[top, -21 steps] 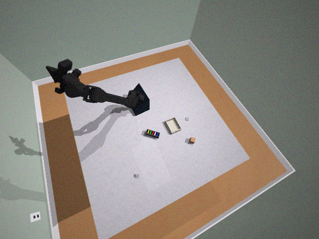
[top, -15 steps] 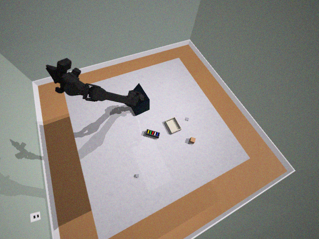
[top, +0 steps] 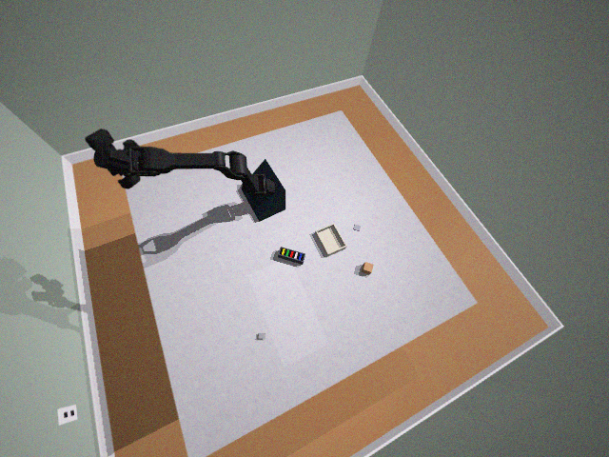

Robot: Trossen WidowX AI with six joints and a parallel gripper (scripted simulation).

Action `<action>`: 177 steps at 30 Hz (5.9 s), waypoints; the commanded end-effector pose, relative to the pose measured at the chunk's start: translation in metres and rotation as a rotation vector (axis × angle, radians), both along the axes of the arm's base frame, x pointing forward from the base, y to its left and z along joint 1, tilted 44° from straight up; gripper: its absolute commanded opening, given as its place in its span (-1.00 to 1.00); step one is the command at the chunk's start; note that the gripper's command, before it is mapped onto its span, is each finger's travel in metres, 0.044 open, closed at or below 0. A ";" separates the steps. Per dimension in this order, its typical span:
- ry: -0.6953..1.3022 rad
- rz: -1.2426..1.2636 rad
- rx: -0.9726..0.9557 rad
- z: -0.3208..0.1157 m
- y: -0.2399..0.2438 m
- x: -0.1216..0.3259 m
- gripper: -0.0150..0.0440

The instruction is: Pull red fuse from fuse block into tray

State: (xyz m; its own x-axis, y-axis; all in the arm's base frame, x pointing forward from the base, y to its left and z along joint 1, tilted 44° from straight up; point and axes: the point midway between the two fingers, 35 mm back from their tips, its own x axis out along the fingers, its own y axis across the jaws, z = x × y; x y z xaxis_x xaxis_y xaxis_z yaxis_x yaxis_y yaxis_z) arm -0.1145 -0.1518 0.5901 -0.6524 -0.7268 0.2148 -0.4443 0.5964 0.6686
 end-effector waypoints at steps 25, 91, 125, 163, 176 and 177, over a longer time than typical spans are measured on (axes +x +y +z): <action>0.794 0.837 0.966 -0.243 -0.175 0.282 -0.24; 3.151 0.898 0.882 -0.579 0.132 0.430 -0.24; 3.147 0.903 0.885 -0.593 0.120 0.433 -0.29; 3.148 0.903 0.884 -0.584 0.128 0.432 -0.49; 3.149 0.902 0.884 -0.579 0.133 0.431 -0.49; 3.149 0.902 0.884 -0.579 0.133 0.431 -0.49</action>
